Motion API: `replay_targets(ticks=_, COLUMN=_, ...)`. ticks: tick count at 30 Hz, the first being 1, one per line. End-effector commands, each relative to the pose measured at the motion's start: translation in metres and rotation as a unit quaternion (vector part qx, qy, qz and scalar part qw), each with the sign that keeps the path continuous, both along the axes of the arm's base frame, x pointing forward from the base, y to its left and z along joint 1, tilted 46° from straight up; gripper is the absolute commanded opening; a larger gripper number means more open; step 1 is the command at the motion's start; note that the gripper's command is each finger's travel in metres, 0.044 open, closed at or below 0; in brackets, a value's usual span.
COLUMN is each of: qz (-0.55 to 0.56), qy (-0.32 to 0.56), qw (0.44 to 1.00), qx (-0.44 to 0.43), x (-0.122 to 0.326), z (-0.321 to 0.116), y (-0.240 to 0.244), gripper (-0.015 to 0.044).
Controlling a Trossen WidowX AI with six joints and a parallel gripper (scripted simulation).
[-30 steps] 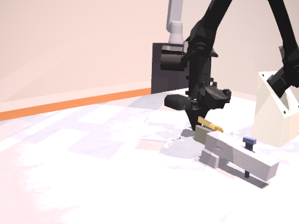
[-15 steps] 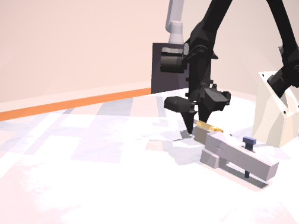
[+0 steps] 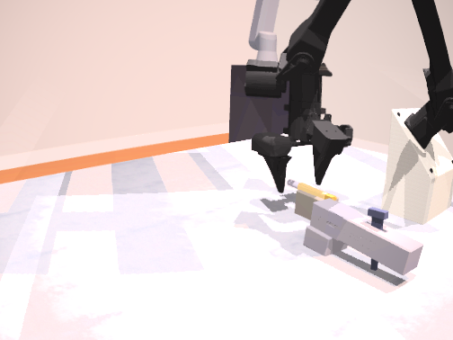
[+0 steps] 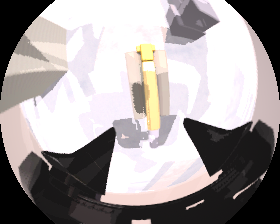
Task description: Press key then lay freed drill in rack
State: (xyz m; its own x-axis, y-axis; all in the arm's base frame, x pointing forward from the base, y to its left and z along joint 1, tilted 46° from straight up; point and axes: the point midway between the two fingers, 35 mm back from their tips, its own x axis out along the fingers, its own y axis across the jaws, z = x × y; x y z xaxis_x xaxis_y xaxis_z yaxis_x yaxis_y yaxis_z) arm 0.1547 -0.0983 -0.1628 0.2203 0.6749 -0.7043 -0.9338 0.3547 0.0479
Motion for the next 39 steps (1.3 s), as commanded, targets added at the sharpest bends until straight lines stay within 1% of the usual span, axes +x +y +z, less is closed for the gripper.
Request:
replay_targets(ticks=1, qz=0.002, qy=-0.001, qw=1.0, qx=-0.005, x=-0.003, z=0.012, y=-0.013, gripper=0.044)
replay_targets(ticks=10, qz=0.002, qy=-0.001, qw=1.0, qx=-0.006, x=-0.01, z=0.037, y=-0.041, gripper=0.044)
replay_targets(ticks=13, qz=-0.006, qy=-0.002, qw=1.0, qx=-0.007, x=-0.008, z=0.034, y=-0.039, gripper=0.044)
replay_targets(ticks=16, qz=-0.048, qy=-0.013, qw=0.998, qx=-0.05, x=0.003, z=0.041, y=-0.069, gripper=0.044)
replay_targets(ticks=22, qz=-0.055, qy=0.035, qw=0.992, qx=-0.104, x=0.036, z=0.049, y=-0.073, gripper=0.044)
replay_targets(ticks=29, qz=-0.082, qy=0.041, qw=0.977, qx=-0.194, x=0.103, z=0.093, y=-0.061, gripper=0.044)
replay_targets(ticks=32, qz=-0.11, qy=0.037, qw=0.967, qx=-0.227, x=0.131, z=0.108, y=-0.051, gripper=0.044)
replay_targets(ticks=34, qz=-0.114, qy=0.028, qw=0.968, qx=-0.222, x=0.144, z=0.124, y=-0.03, gripper=0.044)
replay_targets(ticks=39, qz=-0.171, qy=0.004, qw=0.956, qx=-0.236, x=0.18, z=0.153, y=0.001, gripper=0.044)
